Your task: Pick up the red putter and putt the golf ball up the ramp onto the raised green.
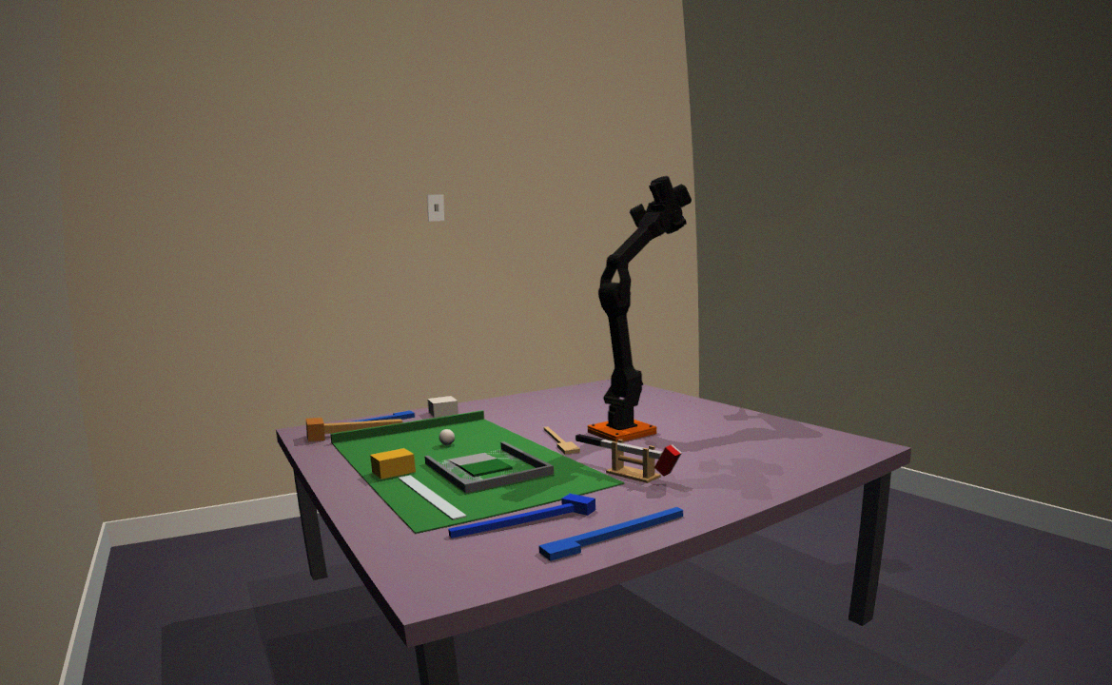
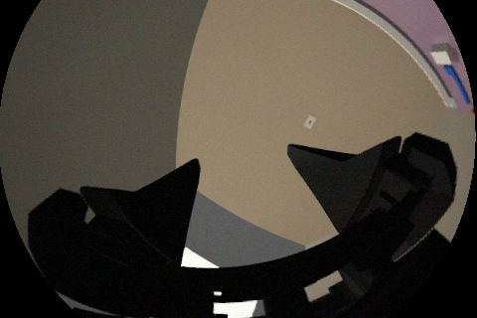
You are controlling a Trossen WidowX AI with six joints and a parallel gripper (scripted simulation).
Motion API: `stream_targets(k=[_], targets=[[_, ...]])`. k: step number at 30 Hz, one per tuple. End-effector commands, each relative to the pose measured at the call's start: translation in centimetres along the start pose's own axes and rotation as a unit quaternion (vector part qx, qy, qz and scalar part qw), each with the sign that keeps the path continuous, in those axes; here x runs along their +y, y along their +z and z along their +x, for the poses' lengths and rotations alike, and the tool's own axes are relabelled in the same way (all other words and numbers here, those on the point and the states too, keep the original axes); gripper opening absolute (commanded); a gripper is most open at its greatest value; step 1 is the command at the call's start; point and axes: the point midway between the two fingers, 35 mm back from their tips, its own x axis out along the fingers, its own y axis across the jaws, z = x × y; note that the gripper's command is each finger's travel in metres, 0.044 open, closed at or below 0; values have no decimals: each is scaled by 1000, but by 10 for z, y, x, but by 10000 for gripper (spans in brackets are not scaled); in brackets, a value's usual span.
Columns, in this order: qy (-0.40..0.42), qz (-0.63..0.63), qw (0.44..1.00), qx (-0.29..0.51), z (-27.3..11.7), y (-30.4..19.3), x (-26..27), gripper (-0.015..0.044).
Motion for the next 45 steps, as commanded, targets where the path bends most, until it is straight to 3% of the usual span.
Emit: stream_targets(k=[1, 14, 25, 33, 40, 45], targets=[[-2, 0, 1000, 1, 1, 0, -2, 426], [-127, -105, 985, 52, 65, 12, -98, 440], [-287, -268, 907, 151, 98, 13, -258, 440], [-395, -331, 818, 256, 65, -7, -382, 440], [-435, -399, 734, 336, 30, -14, -451, 440], [-455, -448, 646, 418, -25, -25, -500, 440]])
